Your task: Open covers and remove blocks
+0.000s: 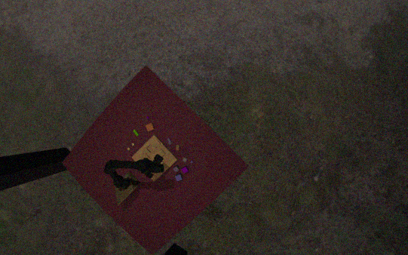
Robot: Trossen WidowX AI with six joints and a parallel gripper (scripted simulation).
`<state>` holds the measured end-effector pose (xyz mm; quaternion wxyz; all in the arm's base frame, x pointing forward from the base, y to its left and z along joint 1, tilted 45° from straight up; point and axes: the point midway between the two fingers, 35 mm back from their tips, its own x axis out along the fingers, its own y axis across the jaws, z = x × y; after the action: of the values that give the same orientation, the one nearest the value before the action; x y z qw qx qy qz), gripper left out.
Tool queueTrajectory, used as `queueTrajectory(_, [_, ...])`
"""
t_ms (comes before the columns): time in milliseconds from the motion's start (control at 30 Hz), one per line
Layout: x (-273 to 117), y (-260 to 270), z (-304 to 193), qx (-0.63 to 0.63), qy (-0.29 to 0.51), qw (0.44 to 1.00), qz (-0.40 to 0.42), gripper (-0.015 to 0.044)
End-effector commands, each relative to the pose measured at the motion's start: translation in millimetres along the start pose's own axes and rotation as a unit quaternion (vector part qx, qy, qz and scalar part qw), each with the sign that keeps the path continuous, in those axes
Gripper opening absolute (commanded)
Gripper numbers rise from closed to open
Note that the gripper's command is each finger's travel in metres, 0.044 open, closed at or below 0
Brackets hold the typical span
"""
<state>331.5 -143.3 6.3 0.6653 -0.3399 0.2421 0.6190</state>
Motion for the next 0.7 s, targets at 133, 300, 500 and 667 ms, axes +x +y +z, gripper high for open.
queueTrajectory(133, [1, 15, -27, -0.001, 0.001, 1.000, 0.003, 0.0080])
queueTrajectory(300, [1, 26, -43, -0.001, 0.002, 1.000, 0.004, 0.0080])
queueTrajectory(500, [2, 41, -62, -0.001, 0.001, 1.000, 0.005, 0.0080])
queueTrajectory(667, [3, 54, -77, -0.001, -0.001, 1.000, 0.005, 0.0080])
